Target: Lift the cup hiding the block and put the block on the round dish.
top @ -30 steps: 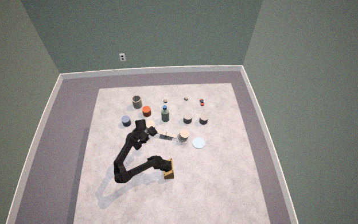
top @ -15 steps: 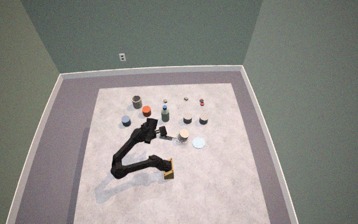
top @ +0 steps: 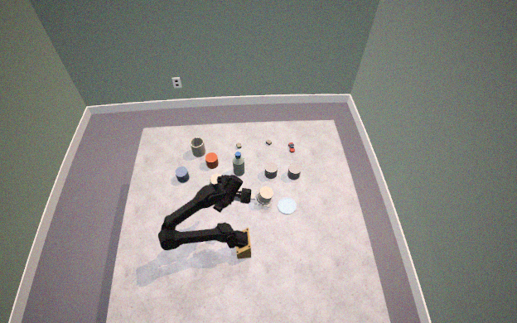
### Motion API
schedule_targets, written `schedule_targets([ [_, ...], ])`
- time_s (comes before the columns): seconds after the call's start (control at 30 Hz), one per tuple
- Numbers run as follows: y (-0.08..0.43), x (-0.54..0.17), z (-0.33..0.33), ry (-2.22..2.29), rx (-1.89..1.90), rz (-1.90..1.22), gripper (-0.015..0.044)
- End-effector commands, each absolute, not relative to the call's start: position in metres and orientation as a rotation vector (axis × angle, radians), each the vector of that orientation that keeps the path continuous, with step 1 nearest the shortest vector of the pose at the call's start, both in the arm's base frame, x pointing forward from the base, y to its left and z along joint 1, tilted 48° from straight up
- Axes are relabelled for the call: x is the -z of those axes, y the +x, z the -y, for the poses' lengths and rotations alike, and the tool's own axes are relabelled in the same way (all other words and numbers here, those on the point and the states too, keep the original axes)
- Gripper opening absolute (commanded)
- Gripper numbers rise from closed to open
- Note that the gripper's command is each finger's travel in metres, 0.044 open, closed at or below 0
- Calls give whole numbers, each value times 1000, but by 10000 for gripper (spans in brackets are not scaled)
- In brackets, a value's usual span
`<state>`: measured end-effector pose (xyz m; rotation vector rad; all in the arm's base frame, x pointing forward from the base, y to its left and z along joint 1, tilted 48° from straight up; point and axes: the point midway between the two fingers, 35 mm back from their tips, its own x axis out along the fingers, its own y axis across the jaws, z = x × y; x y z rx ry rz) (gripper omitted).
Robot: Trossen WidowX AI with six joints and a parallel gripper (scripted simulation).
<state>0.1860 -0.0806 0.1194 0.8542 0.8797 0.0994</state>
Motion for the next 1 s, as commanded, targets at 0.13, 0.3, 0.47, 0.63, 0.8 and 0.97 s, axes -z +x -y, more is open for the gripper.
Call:
schedule_targets([
  [0.13, 185, -120, 88, 870, -84, -875, 440],
  [0.3, 193, -113, 96, 744, -176, -917, 440],
  [0.47, 202, -104, 105, 618, -278, -954, 440],
  [0.63, 211, -92, 111, 496, -386, -982, 440],
  [0.8, 221, -77, 117, 374, -501, -1000, 440],
  [0.97, 229, -61, 123, 251, -622, -1004, 440],
])
